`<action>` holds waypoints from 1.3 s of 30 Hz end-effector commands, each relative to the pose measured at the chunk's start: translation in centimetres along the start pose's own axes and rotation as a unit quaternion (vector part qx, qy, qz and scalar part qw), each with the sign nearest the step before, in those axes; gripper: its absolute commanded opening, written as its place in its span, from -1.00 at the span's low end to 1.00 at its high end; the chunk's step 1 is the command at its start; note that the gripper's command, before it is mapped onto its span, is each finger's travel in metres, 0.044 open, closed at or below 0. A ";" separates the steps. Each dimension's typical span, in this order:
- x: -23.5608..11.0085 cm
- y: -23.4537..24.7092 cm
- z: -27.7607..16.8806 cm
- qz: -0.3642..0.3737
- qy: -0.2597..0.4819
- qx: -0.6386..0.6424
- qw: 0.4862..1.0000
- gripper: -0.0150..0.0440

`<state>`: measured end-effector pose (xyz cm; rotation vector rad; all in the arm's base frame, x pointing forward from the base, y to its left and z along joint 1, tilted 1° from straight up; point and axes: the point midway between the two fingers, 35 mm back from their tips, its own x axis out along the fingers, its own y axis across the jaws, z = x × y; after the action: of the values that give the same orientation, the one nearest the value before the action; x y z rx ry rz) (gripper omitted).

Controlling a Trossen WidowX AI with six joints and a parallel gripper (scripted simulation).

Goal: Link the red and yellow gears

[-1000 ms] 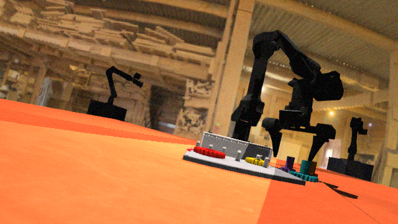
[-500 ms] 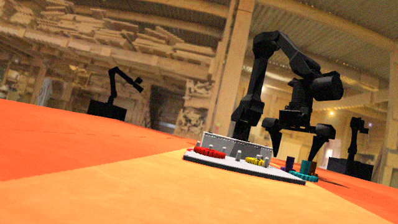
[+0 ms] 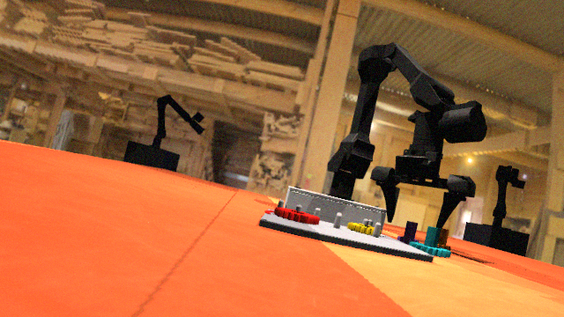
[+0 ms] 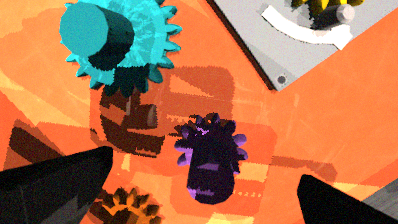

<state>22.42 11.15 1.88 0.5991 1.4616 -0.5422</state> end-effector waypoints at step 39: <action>-1.8 0.3 0.2 -0.004 0.000 0.002 1.000 -0.49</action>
<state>22.20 11.03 2.67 0.5858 1.4792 -0.5590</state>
